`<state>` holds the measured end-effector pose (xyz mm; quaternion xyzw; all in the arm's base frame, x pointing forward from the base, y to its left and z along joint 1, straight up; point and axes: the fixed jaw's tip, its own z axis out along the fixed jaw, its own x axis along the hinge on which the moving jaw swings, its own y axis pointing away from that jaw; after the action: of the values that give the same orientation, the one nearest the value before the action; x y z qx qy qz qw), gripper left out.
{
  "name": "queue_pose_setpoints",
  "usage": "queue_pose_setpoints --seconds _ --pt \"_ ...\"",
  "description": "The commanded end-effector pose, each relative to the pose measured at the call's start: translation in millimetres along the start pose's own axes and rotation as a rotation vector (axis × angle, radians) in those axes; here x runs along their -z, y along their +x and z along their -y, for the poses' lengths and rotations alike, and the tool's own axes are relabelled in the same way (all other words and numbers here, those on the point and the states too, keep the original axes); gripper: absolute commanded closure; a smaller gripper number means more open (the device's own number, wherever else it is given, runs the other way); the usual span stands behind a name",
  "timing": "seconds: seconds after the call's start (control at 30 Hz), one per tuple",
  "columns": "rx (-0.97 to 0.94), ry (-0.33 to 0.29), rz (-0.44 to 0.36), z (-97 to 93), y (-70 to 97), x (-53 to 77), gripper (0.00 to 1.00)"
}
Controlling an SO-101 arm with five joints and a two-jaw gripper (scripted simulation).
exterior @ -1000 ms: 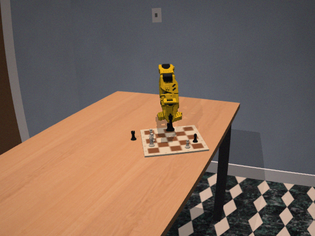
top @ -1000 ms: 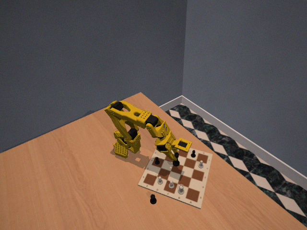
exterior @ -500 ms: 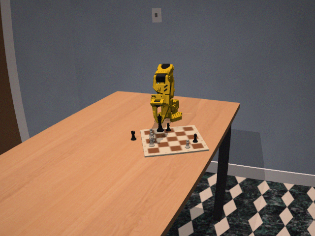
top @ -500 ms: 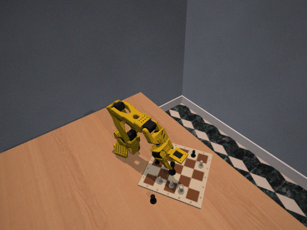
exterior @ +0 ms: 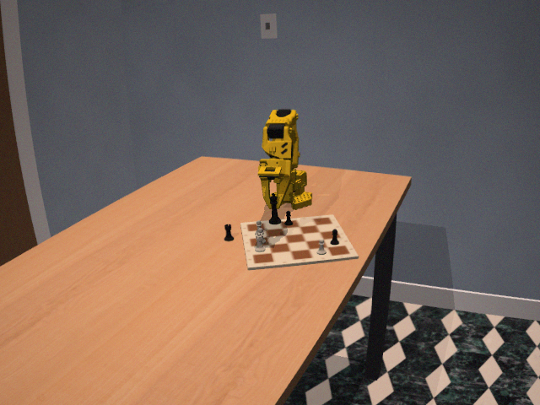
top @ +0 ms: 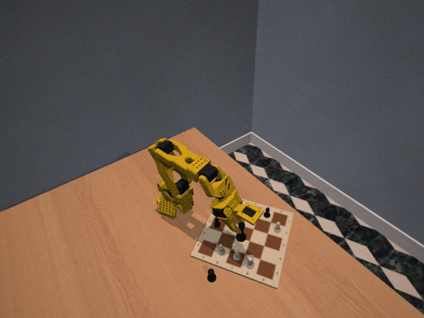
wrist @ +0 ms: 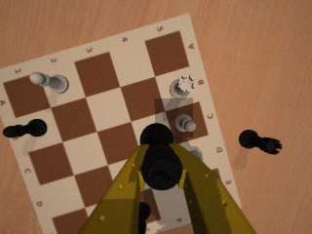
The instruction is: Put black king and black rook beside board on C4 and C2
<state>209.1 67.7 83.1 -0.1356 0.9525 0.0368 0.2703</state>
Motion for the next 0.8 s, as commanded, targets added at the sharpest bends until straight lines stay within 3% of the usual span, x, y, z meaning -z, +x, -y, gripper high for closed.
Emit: queue_pose_setpoints --seconds 0.0,0.77 --pt "0.013 -0.004 -0.005 -1.5 -0.6 0.1 1.0" --pt "0.024 -0.011 -0.005 -4.3 3.0 -0.4 1.0"
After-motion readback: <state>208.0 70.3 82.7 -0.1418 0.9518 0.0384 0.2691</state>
